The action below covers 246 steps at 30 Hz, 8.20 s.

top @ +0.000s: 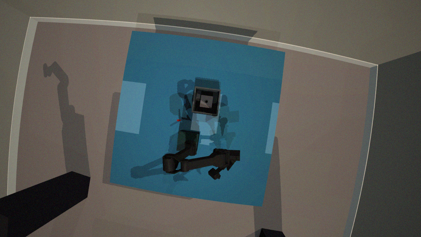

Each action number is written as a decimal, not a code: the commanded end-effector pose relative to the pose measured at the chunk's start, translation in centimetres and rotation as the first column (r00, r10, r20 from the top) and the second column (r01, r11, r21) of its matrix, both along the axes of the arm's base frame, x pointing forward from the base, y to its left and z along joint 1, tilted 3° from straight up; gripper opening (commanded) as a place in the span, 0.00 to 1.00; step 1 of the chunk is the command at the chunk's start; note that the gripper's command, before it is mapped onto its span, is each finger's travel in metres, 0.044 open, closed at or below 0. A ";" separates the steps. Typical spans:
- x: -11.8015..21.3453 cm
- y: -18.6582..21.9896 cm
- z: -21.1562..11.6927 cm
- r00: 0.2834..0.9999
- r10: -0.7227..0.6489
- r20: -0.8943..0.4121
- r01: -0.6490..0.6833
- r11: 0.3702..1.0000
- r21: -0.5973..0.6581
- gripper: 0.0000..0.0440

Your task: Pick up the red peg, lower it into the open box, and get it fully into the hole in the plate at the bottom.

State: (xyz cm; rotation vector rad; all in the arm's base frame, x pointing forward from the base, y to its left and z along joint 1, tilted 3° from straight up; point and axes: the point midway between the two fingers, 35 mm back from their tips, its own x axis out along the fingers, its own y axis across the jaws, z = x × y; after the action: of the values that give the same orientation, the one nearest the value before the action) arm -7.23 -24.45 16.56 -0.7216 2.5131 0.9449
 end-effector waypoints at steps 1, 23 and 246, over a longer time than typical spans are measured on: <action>0.3 0.0 0.0 1.000 -0.002 0.017 0.003 1.000 -0.020 0.94; 13.3 2.4 -2.4 0.832 -0.011 0.555 0.276 0.876 -0.396 1.00; 51.4 21.1 -13.2 -0.421 -0.506 0.752 0.894 -0.090 0.439 1.00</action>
State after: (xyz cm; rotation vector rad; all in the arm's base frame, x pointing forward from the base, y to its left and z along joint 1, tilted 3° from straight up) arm 38.44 -5.40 2.13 0.6385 1.5576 -0.7436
